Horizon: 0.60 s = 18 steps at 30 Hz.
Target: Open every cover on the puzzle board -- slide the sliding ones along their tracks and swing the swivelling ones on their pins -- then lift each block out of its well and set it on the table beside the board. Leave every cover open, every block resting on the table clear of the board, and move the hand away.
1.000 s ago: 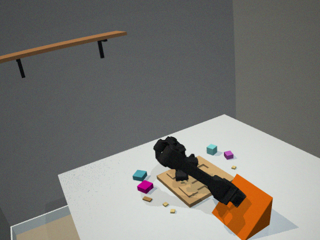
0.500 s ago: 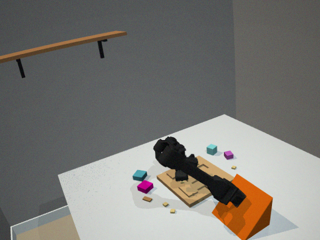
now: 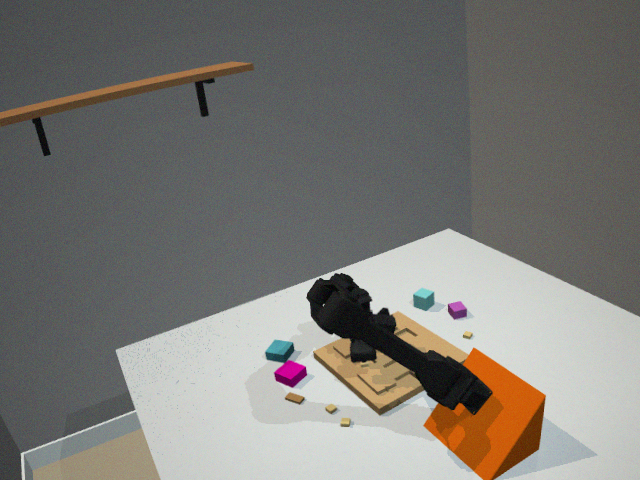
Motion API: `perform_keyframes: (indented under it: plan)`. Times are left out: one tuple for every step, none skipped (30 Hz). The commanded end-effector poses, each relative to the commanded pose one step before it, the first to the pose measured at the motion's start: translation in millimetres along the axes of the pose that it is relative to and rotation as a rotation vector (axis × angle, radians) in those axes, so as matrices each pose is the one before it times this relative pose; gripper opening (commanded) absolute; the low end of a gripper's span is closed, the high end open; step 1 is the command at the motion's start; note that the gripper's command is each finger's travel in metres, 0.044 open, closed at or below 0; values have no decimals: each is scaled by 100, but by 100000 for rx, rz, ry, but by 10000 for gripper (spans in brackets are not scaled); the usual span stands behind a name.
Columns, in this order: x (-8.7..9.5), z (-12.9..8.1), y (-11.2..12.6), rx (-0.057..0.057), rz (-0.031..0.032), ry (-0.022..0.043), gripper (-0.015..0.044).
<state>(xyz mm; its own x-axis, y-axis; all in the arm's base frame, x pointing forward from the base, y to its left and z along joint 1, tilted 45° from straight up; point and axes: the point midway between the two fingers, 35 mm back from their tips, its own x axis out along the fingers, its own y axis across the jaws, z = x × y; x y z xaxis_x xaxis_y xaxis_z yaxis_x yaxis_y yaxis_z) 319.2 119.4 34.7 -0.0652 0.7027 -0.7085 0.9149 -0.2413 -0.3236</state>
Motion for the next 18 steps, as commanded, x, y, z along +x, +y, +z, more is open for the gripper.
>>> perform_keyframes:
  plan:
    - [209, -144, -189, 85, -679, 95, 0]
    - [0, 0, 0, 0, 0, 0, 0]
    - [0, 0, 0, 0, 0, 0, 0]
    - [0, 0, 0, 0, 0, 0, 0]
    - [0, 0, 0, 0, 0, 0, 0]
    - [0, 0, 0, 0, 0, 0, 0]
    - [0, 0, 0, 0, 0, 0, 0]
    - [0, 0, 0, 0, 0, 0, 0]
    - [0, 0, 0, 0, 0, 0, 0]
    - [0, 0, 0, 0, 0, 0, 0]
    - [0, 0, 0, 0, 0, 0, 0]
    - [0, 0, 0, 0, 0, 0, 0]
    - [0, 0, 0, 0, 0, 0, 0]
    - [-231, 141, 186, -88, 664, -77, 0]
    - [-39, 3, 0, 3, -19, -1, 0]
    - [-57, 5, 0, 4, -28, -2, 0]
    - [-78, 6, -1, 6, -38, -2, 0]
    - [-89, 7, -1, 6, -43, -2, 0]
